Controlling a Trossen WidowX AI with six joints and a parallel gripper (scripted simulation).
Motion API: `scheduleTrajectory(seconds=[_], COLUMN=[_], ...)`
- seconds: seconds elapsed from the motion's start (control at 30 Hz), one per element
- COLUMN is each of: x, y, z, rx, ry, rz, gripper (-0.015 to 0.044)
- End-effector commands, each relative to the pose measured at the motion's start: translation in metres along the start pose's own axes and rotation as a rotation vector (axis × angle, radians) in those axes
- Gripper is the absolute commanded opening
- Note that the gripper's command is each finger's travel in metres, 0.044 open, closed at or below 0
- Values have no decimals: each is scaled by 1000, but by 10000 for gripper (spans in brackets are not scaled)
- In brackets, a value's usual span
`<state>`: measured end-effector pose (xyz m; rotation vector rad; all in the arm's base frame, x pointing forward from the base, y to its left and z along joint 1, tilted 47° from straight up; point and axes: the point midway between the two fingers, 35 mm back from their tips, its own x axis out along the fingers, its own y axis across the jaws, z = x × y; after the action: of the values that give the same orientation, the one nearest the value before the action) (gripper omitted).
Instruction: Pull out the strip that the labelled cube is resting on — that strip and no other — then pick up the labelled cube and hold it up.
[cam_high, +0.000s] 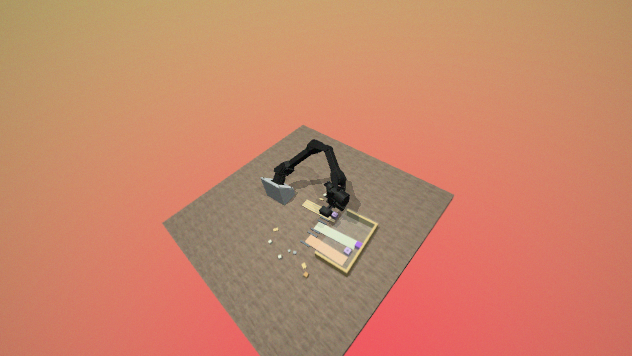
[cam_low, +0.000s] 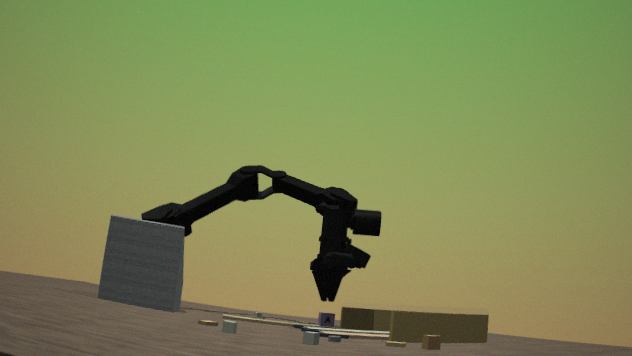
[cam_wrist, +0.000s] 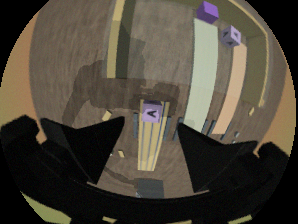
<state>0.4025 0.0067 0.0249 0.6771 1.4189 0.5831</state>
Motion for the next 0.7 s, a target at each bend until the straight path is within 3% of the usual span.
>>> scheduleTrajectory(seconds=[0.0,0.67], x=[5,37], y=[1,1], z=[3,3], rx=[2,2], ry=[-4,-4], rz=[4,5], gripper=[256,250])
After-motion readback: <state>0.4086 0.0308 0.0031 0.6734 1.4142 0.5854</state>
